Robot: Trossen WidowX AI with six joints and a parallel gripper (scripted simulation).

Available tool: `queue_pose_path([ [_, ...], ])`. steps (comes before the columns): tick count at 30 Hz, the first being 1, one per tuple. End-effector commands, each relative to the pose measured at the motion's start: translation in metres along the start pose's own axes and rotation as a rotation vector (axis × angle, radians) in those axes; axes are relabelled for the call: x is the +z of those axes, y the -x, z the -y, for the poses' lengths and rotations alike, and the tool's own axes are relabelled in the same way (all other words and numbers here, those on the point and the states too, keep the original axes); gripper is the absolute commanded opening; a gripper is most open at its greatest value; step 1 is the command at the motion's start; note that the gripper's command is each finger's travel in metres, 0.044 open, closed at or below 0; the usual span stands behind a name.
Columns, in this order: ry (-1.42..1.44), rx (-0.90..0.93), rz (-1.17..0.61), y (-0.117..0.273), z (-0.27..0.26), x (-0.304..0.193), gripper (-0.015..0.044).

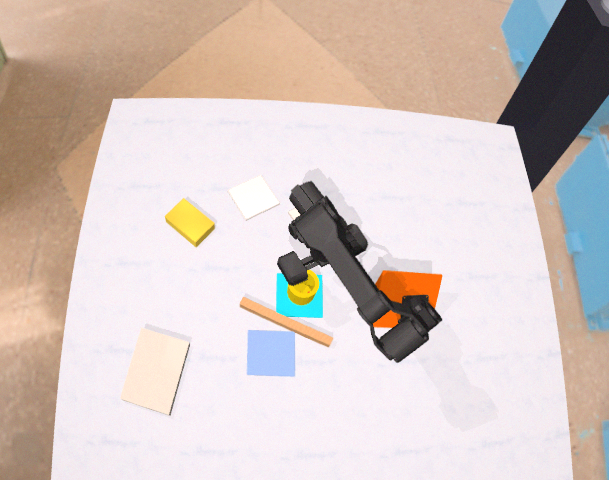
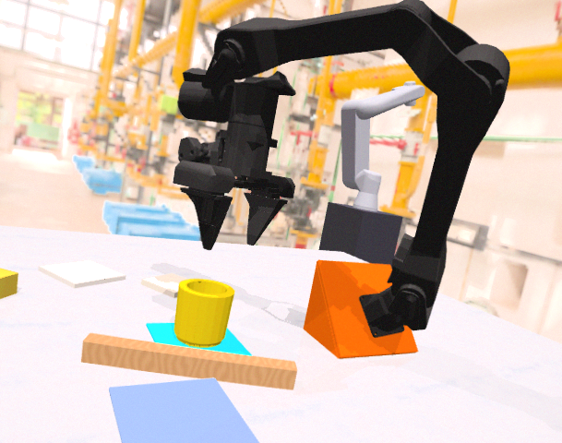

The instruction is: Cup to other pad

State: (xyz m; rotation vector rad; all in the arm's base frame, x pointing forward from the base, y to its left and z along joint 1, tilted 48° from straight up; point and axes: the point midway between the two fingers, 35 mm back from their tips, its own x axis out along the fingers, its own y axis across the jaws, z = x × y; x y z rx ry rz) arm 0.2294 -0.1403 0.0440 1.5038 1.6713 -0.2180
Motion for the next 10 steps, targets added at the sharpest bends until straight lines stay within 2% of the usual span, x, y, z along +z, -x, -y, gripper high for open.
queue_pose_path([
  [1, 0.008, -0.002, 0.006, 0.014, 0.000, 0.001, 0.0440],
  [6, 0.011, -0.002, 0.007, 0.028, 0.000, -0.001, 0.0440],
  [10, 0.003, 0.001, 0.005, 0.024, 0.000, -0.002, 0.0440],
])
